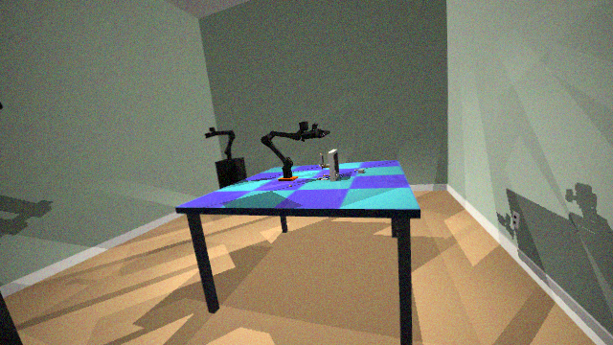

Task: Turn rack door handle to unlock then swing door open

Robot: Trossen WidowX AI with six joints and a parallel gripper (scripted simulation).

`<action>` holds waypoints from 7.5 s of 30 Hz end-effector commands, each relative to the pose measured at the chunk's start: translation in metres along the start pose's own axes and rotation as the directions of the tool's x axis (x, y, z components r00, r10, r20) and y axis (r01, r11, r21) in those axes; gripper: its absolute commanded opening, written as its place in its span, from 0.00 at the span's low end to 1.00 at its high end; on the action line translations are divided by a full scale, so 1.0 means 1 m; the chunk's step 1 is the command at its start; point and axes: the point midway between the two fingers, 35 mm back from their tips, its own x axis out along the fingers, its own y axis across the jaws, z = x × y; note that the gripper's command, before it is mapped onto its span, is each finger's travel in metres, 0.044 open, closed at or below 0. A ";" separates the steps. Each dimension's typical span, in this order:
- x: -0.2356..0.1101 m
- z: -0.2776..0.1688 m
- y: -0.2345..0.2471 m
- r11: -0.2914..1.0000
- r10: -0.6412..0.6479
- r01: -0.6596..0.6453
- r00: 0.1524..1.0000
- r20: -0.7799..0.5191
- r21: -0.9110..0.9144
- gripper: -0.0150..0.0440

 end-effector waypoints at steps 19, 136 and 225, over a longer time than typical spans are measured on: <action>0.031 -0.038 -0.046 0.993 -0.091 0.054 0.913 -0.398 -0.103 0.74; -0.039 -0.166 -0.142 0.991 0.063 0.121 -0.022 -0.998 0.060 0.30; -0.039 -0.166 -0.142 0.560 0.063 0.828 -0.022 -0.998 0.018 0.74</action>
